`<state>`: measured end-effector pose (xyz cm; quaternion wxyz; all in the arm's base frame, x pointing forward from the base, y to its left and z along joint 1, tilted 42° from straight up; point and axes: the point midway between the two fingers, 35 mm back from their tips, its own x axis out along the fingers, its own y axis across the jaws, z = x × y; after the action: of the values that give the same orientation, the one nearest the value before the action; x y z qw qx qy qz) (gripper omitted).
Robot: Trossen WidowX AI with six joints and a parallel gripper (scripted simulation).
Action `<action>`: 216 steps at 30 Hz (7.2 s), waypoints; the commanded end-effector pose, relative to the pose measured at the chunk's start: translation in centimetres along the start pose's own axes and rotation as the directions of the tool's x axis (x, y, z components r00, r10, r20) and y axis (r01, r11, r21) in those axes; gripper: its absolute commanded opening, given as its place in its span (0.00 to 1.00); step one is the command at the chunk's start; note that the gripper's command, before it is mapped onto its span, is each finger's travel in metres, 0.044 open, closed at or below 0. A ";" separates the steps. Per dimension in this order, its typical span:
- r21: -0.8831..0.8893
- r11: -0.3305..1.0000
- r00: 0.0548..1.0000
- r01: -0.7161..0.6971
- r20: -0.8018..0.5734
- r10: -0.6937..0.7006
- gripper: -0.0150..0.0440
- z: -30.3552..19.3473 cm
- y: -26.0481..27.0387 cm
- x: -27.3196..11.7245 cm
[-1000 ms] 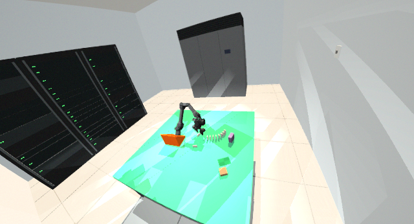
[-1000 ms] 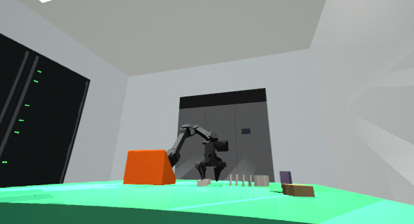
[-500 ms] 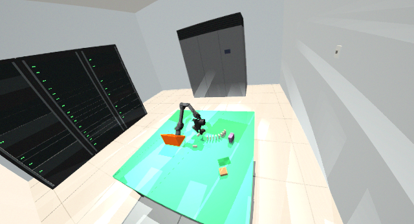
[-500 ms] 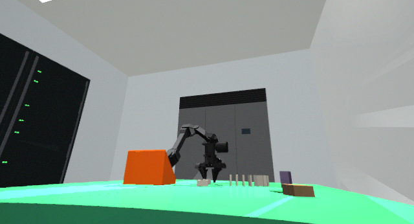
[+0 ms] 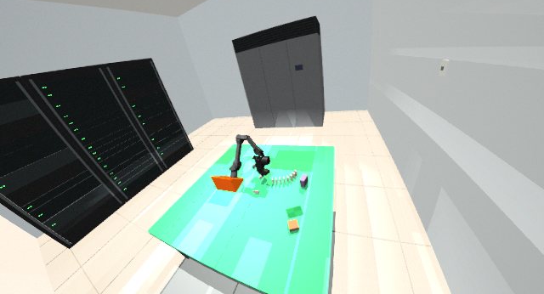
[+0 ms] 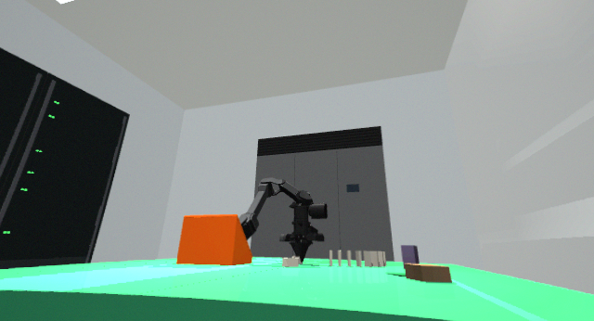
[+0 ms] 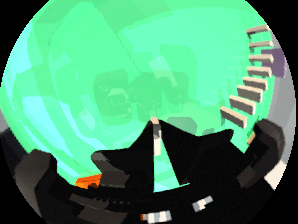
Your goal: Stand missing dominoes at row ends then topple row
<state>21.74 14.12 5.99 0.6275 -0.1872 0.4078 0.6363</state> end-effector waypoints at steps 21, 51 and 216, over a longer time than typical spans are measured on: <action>0.018 1.000 1.000 -0.004 -0.003 0.004 0.29 -0.5 -0.8 -11.4; 0.759 0.651 1.000 -0.006 0.004 0.005 0.29 12.0 6.1 -11.5; 0.765 0.644 0.101 0.017 0.639 -0.762 0.29 10.7 8.1 -2.5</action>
<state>17.43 21.37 17.23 0.9087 0.3419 0.0359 0.2367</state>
